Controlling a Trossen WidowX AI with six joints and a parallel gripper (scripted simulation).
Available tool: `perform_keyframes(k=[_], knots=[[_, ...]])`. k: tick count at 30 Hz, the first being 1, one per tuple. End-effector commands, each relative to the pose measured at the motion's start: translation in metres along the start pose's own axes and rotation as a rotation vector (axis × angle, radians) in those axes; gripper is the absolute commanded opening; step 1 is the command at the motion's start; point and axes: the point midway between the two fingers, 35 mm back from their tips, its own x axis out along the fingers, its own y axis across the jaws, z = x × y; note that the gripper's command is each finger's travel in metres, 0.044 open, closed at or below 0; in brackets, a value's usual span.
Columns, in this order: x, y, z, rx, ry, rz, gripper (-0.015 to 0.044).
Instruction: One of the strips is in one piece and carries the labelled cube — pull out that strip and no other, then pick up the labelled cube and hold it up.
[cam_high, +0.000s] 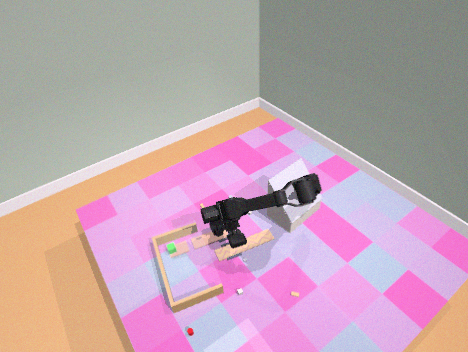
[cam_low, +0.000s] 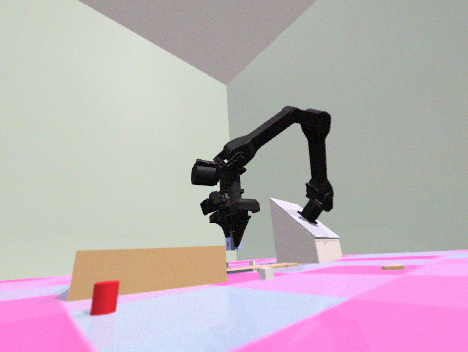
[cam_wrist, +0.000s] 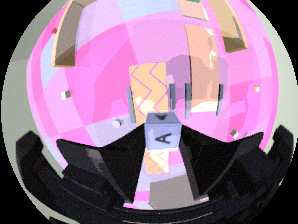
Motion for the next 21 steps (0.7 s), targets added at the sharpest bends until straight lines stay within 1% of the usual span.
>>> perform_keyframes(k=[1,12,15,21], knots=[[-0.001,-0.004,-0.011,-0.003,0.000,-0.003,0.0000],[0.000,-0.013,-0.049,-0.001,0.001,-0.003,0.0000],[-0.001,-0.013,-0.051,-0.001,0.001,-0.003,0.0000],[-0.033,-0.013,-0.050,-0.001,0.001,-0.005,0.0000]])
